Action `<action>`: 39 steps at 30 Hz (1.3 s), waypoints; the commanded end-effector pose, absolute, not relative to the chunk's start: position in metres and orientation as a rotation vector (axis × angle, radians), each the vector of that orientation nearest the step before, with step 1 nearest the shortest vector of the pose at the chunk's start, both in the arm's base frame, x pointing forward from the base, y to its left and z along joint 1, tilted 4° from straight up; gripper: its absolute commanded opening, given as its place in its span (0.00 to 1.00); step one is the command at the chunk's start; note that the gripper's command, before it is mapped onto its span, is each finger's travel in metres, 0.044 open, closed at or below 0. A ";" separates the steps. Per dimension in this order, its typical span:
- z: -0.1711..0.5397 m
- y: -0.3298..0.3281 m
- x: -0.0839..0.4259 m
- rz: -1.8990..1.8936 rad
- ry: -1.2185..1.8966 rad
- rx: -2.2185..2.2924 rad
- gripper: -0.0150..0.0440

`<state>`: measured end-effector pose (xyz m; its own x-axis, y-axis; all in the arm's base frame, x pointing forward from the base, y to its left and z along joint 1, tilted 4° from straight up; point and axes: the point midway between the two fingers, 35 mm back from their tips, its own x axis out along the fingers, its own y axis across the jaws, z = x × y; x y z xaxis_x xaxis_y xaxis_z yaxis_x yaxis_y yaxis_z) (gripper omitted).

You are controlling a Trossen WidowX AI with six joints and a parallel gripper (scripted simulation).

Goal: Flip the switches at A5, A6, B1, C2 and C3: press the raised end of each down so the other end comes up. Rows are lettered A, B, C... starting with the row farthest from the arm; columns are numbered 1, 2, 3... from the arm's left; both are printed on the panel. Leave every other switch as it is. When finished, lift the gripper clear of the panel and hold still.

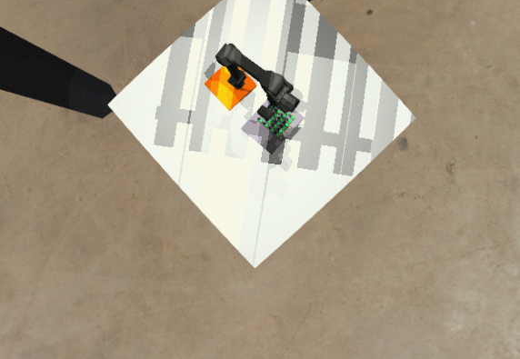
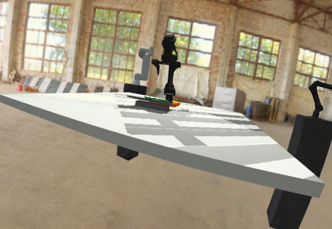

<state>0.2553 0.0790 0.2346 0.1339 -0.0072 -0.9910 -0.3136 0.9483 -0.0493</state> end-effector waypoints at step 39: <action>0.115 0.049 0.363 0.168 1.391 -0.251 0.25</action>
<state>0.3643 0.0496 0.1212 0.1807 -0.0261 -0.9832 -0.2605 0.9627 -0.0735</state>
